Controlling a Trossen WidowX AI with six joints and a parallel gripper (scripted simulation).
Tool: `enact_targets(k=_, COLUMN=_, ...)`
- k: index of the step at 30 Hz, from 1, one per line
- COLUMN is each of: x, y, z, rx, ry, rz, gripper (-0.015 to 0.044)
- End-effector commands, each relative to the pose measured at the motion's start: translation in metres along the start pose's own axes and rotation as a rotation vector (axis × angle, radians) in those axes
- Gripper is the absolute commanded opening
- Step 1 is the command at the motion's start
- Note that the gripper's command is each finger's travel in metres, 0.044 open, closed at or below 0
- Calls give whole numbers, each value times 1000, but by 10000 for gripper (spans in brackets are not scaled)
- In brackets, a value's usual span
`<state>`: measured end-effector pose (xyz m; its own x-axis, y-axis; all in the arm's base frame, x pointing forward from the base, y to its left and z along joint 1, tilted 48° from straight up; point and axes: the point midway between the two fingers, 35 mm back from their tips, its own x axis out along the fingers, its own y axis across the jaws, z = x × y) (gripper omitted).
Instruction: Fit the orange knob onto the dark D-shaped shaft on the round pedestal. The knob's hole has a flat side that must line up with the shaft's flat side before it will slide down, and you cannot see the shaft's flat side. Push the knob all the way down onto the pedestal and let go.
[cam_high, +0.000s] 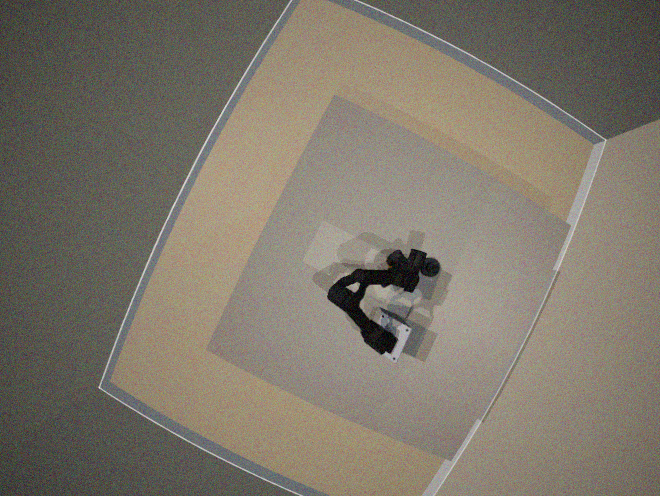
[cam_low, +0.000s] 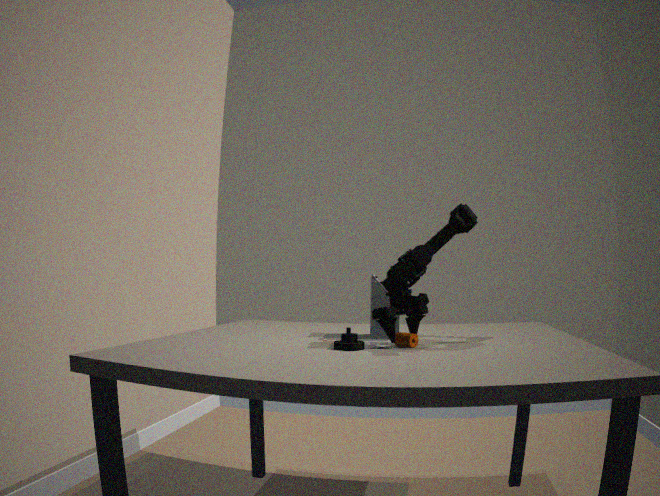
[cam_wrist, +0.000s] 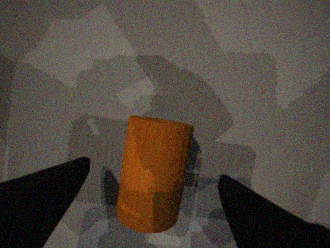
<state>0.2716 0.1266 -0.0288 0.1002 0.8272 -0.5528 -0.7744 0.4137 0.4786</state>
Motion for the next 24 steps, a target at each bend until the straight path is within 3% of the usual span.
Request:
enact_targets(k=1, x=4, y=2, z=-4, rx=13, ry=8, rz=4, gripper=387)
enact_targets(k=7, x=4, y=2, z=-4, rx=13, ry=8, rz=4, gripper=240)
enact_targets(k=17, x=4, y=2, z=-4, rx=13, ry=8, rz=4, gripper=240)
enact_targets(k=24, x=4, y=2, z=-4, rx=13, ry=8, rz=4, gripper=193)
